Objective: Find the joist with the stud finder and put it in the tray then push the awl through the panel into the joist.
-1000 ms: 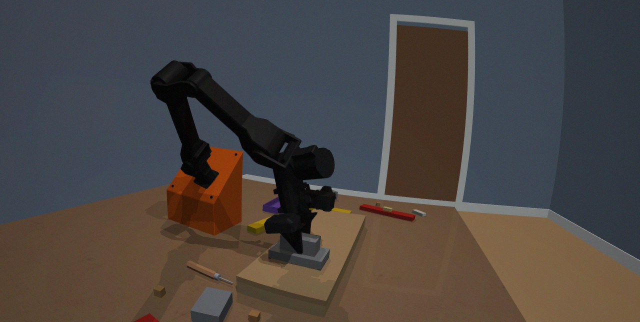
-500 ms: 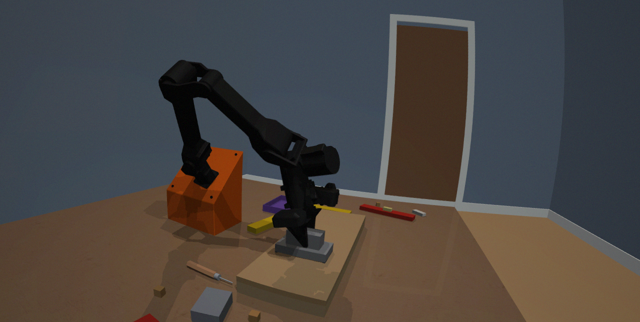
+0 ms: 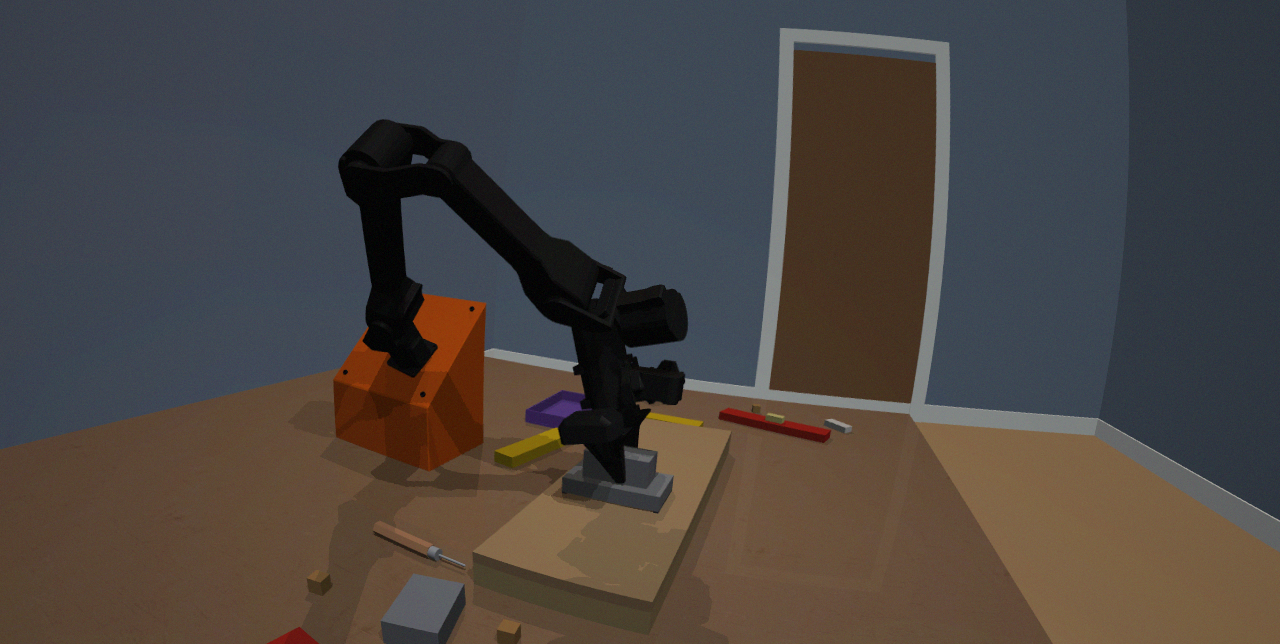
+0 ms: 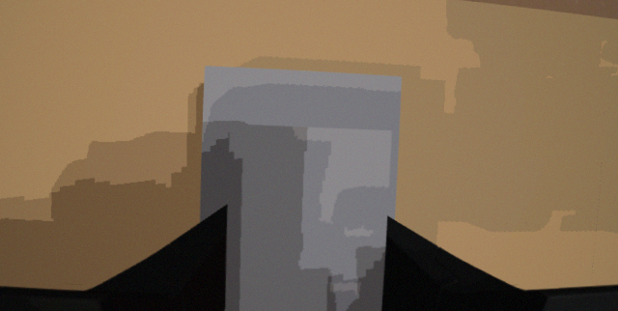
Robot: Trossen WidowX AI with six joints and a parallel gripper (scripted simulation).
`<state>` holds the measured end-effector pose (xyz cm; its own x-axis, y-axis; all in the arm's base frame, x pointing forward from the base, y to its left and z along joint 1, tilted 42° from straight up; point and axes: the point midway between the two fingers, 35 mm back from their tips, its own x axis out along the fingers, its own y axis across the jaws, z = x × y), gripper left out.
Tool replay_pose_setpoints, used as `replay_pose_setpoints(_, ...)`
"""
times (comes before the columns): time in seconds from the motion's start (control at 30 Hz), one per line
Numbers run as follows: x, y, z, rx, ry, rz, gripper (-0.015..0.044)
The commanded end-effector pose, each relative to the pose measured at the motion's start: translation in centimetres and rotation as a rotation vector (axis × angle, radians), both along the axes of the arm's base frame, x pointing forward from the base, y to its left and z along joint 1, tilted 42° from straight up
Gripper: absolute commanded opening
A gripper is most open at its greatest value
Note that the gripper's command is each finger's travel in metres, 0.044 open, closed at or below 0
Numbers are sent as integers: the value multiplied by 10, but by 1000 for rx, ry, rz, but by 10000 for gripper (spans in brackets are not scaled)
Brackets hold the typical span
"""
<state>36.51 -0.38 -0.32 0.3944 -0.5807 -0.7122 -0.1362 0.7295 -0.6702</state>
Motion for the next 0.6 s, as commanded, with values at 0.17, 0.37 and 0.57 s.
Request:
replay_pose_setpoints(0.17,-3,15,-14,1,-1,-2,0)
replay_pose_setpoints(0.37,-5,25,-24,1,-1,-2,0)
replay_pose_setpoints(0.57,-7,35,-33,2,-1,-2,0)
